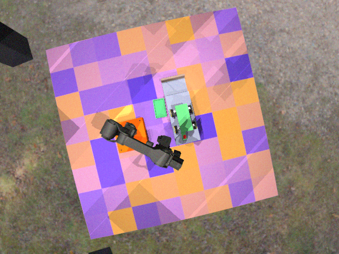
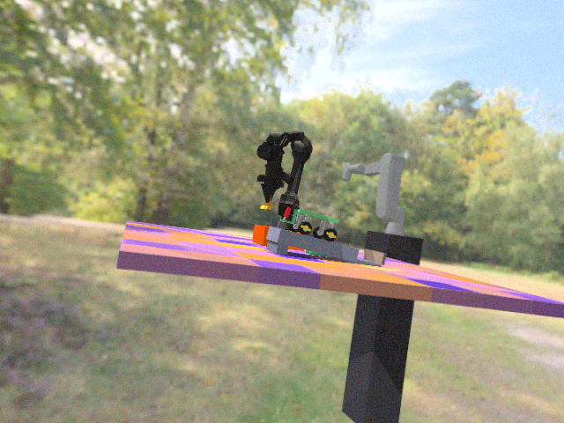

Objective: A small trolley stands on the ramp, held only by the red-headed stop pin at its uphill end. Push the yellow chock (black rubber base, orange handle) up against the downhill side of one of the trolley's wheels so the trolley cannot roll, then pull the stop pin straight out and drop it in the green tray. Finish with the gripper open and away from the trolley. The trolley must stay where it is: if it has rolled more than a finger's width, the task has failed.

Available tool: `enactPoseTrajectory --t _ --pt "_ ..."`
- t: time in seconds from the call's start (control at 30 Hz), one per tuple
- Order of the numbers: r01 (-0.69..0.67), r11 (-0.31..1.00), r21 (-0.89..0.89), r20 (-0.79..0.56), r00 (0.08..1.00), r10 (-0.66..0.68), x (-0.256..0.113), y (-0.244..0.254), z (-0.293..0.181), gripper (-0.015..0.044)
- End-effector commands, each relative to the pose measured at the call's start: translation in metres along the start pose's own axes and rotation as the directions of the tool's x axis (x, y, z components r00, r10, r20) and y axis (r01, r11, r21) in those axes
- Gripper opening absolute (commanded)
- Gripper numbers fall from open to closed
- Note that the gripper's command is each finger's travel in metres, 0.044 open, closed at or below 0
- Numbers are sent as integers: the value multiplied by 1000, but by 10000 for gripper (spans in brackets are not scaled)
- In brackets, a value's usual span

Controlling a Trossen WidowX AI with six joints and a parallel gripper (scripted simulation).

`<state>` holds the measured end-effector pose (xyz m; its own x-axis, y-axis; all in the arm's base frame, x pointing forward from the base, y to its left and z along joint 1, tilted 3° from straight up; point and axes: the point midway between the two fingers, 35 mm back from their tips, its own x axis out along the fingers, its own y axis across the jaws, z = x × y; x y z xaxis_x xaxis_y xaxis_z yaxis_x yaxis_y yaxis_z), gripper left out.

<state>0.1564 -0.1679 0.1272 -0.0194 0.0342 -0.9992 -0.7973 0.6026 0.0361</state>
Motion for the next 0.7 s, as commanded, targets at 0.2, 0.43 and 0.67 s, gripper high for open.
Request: enactPoseTrajectory --t 0.2,0.43,0.67 --pt "-2 939 344 2 1000 2 0 0 0 0" --pt "-3 833 554 2 1000 2 0 0 0 0" --pt "-4 680 733 3 1000 2 0 0 0 0"
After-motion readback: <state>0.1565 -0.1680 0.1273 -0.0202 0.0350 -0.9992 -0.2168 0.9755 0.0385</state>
